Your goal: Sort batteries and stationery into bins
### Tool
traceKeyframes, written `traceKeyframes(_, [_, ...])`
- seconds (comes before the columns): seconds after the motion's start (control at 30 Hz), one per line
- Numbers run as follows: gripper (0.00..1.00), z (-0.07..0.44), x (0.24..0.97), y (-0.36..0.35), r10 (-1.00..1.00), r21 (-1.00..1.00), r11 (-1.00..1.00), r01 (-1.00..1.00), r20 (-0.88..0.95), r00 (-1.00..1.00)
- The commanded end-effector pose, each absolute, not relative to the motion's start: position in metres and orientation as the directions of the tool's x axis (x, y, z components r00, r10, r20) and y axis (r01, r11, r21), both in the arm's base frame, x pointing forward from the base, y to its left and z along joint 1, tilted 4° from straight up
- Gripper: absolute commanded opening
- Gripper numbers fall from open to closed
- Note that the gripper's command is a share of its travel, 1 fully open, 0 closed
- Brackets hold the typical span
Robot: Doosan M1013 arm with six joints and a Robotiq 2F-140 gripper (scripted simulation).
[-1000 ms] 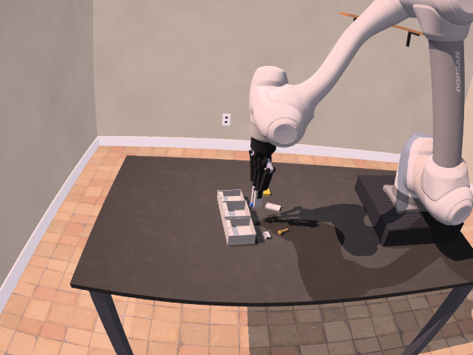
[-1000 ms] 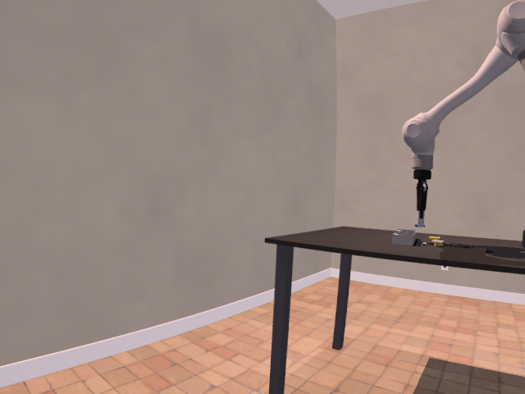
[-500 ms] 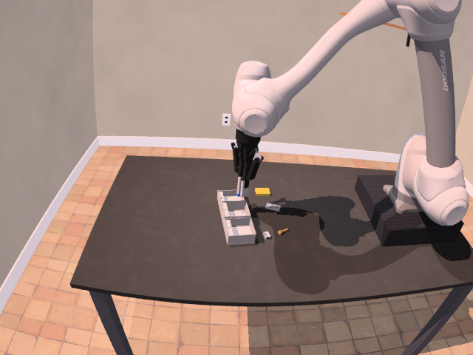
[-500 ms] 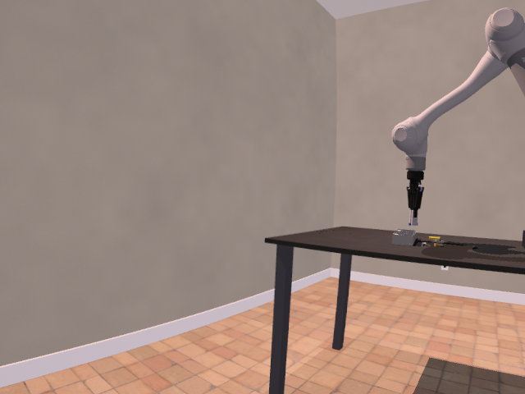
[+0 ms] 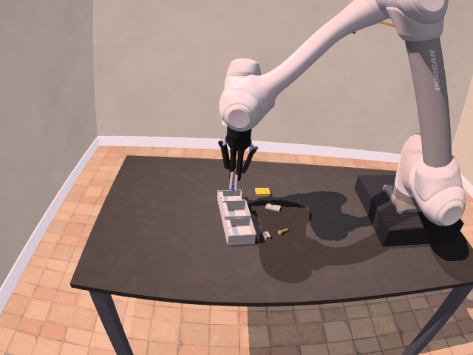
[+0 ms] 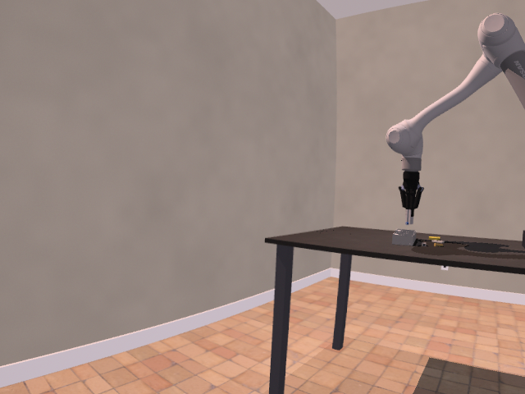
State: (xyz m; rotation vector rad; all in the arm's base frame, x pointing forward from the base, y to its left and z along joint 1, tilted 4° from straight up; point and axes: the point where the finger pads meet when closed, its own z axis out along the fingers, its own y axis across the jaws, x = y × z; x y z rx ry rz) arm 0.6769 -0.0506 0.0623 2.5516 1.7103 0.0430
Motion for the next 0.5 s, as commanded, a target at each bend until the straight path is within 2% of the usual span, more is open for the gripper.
traceKeyframes(0.0, [0.03, 0.0624, 0.677, -0.0507, 0.973, 0.067, -0.23, 0.971, -0.016, 0.231])
traceKeyframes(0.33, [0.03, 0.0624, 0.6769, -0.0502, 0.99, 0.056, 0.138, 0.989, -0.027, -0.137])
traceKeyframes(0.47, [0.03, 0.0624, 0.6769, -0.0502, 0.989, 0.056, 0.146, 0.988, -0.026, -0.145])
